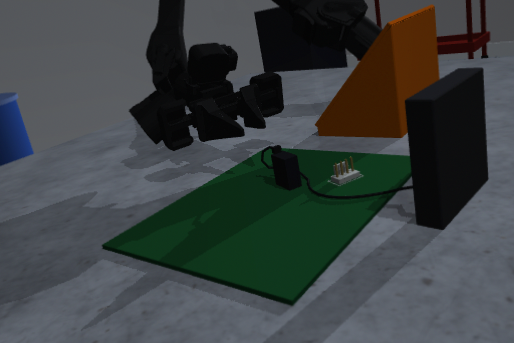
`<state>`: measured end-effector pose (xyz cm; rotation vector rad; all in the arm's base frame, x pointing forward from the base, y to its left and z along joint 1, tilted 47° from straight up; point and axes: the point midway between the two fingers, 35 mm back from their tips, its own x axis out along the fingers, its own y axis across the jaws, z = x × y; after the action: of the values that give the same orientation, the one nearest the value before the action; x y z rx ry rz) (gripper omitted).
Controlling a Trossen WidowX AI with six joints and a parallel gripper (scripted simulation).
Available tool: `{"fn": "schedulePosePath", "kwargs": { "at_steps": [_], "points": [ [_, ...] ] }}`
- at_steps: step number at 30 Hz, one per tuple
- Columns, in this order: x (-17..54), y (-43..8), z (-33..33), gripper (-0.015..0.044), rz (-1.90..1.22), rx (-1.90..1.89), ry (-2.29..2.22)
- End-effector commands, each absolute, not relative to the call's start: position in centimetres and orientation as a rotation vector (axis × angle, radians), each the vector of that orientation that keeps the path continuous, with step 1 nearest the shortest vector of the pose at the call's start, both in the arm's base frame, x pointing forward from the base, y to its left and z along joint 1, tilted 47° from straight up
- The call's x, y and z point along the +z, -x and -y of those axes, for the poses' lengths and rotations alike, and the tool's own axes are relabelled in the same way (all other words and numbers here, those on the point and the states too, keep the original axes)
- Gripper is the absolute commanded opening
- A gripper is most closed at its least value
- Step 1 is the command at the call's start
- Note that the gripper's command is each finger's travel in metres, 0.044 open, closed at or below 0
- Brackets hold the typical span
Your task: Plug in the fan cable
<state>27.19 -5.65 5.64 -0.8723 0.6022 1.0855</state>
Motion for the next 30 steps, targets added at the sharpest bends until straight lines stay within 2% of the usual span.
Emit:
{"fn": "schedulePosePath", "kwargs": {
  "at_steps": [1, 11, 22, 30],
  "points": [
    [7.2, -26.8, 5.8, 0.0140, -0.591, 1.082, 0.883],
    [9.6, -25.5, 5.9, 0.0140, -0.590, 1.082, 0.884],
    [8.1, -25.0, 4.5, 0.0429, -0.831, 1.137, 0.822],
    [7.2, -24.5, 3.6, 0.0440, -1.037, 1.144, 0.804]
  ]
}}
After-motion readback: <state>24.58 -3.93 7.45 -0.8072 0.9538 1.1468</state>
